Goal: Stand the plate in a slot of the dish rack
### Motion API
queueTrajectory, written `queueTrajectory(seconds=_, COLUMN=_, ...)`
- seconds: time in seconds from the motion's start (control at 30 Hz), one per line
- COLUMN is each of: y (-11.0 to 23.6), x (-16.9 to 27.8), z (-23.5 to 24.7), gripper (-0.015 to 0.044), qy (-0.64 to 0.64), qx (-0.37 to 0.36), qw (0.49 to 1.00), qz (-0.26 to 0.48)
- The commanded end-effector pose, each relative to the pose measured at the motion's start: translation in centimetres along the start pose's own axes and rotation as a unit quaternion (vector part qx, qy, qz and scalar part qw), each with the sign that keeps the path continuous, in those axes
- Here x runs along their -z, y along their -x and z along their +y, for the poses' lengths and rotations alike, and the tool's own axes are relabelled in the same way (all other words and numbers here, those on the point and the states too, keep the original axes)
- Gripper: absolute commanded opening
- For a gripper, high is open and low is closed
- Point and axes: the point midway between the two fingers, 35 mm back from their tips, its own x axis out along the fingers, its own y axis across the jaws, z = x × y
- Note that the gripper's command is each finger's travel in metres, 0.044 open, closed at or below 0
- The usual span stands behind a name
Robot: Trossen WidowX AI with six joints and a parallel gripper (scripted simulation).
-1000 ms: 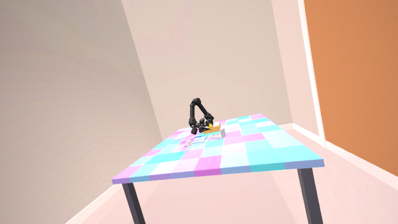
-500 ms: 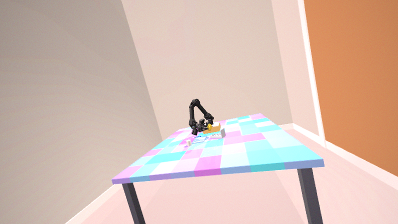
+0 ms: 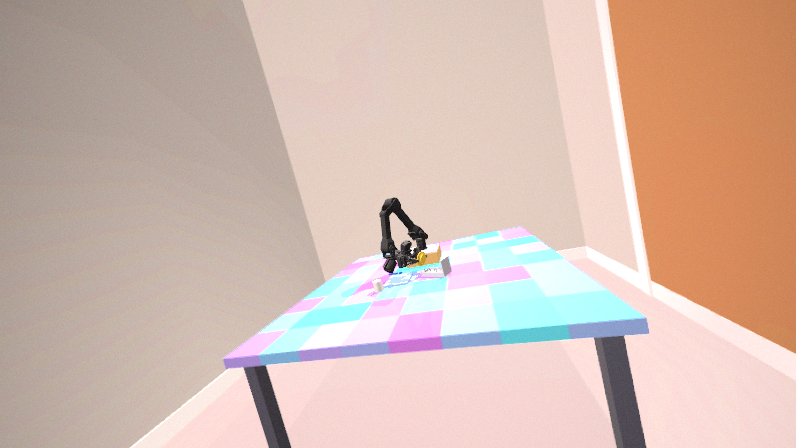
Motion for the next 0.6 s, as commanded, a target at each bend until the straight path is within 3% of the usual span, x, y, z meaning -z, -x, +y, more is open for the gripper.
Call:
queueTrajectory(seconds=0.0, y=-0.5, x=0.4, z=0.2, gripper=0.0, qy=-0.004, qx=0.002, qw=1.0, qz=-0.002)
queueTrajectory(seconds=0.57, y=-1.8, x=0.9, z=0.0, gripper=0.0, qy=0.001, qx=0.0, qw=1.0, qz=0.002)
